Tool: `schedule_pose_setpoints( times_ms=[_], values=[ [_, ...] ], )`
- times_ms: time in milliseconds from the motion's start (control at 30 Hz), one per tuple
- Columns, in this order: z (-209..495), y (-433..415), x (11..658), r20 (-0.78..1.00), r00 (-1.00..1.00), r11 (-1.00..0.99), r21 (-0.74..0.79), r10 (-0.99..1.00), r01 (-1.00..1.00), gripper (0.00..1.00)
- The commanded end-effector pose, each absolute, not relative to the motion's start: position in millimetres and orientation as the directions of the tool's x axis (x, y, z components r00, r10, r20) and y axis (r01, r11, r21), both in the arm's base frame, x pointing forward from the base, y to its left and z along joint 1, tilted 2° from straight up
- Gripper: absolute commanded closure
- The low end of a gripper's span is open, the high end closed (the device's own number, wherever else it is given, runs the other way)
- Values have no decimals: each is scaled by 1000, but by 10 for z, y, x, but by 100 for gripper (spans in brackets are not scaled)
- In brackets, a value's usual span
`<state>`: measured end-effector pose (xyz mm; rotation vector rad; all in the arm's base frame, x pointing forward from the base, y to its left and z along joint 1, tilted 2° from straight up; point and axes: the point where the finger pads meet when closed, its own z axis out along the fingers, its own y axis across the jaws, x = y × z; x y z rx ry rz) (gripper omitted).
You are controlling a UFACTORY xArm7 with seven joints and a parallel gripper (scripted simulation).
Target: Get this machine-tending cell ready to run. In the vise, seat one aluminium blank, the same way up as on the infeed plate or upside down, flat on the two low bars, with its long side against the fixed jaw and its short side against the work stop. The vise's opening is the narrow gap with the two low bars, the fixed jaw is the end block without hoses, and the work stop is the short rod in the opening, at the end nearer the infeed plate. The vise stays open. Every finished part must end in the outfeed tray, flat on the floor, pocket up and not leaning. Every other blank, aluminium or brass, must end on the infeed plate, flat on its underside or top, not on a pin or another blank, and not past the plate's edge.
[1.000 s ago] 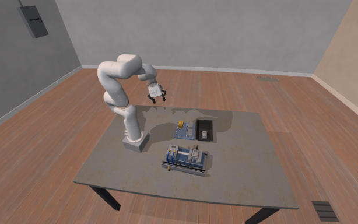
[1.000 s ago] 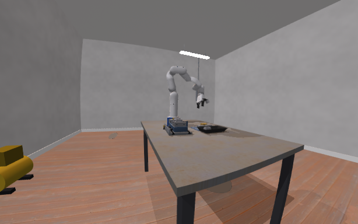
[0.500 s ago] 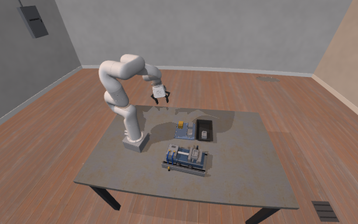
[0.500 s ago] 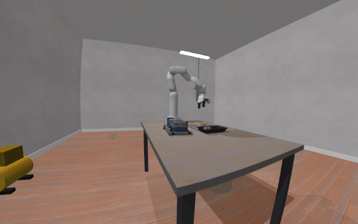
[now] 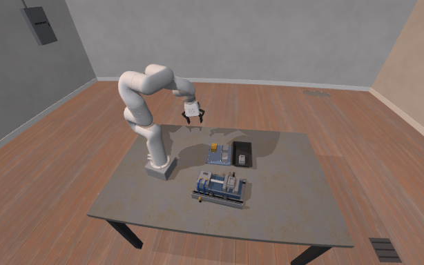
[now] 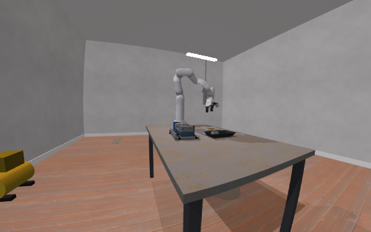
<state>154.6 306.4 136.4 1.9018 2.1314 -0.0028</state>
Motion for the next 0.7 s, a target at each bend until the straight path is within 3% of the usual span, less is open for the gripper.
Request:
schedule_pose_setpoints(
  times_ms=[0,667],
  values=[
    [1375,3080,1554,-207,-93,132,185,974,974,0],
    [1336,2979,1995,-167,-77,97,110,983,989,0]
  ],
)
